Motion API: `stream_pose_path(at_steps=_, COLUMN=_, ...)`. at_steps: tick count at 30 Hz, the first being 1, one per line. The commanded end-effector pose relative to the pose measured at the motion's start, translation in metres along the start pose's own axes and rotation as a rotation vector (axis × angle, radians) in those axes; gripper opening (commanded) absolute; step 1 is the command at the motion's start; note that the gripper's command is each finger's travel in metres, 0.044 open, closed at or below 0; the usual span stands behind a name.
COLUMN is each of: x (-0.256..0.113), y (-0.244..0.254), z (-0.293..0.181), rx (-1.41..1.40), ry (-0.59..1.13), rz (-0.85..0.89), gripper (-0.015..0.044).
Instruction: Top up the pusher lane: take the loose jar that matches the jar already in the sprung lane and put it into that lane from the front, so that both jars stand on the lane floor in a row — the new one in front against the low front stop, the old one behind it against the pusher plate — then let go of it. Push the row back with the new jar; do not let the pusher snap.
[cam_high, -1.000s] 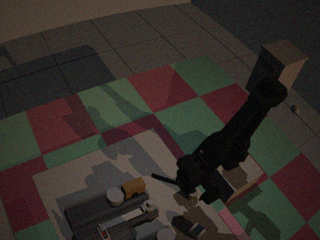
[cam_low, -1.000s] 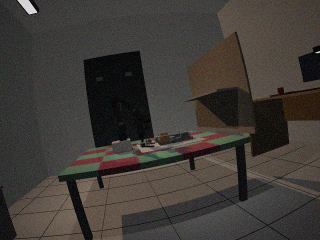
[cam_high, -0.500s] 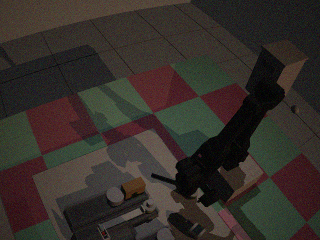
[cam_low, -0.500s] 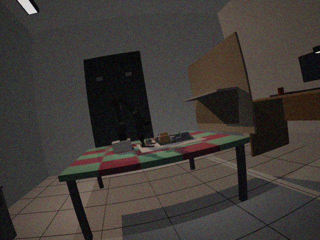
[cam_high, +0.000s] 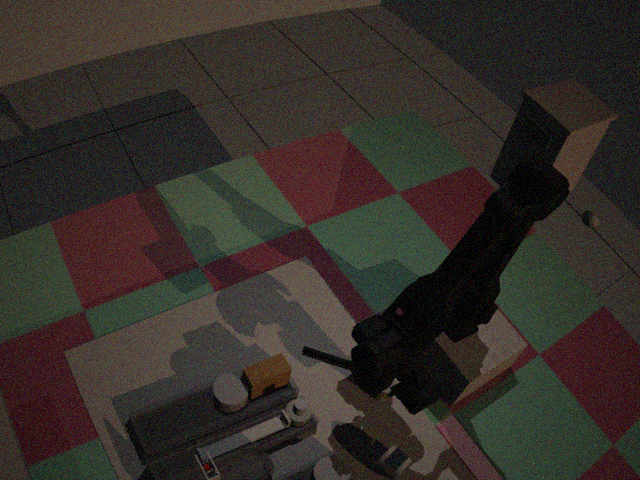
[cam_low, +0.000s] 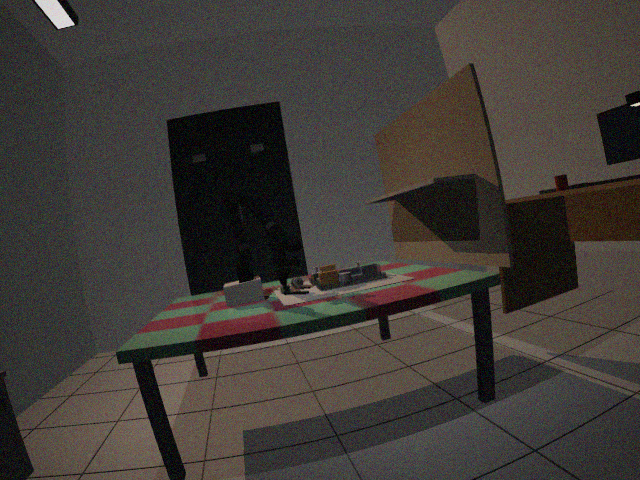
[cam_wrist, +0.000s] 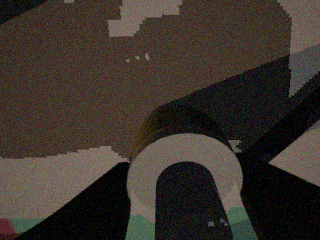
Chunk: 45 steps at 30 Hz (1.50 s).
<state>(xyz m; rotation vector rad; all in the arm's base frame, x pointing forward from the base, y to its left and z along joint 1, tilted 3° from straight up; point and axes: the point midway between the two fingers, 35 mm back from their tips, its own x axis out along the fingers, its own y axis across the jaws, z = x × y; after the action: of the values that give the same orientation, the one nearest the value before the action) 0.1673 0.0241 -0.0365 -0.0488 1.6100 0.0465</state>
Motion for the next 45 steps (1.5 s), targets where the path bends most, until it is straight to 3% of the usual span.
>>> stream_pose_path(at_steps=1, x=-0.003, y=0.000, z=0.001, rx=0.004, ry=0.001, rz=0.003, gripper=0.0085)
stream_pose_path(at_steps=5, x=-0.025, y=0.000, z=0.005, rx=0.004, ry=0.001, rz=0.003, gripper=0.0000)
stream_pose_path(at_steps=18, x=-0.103, y=-0.004, z=-0.002, rx=0.004, ry=0.001, rz=0.003, gripper=0.0000)
stream_pose_path(at_steps=45, x=-0.075, y=-0.018, z=0.088, rx=0.032, ry=-0.006, rz=0.002, gripper=0.0000)
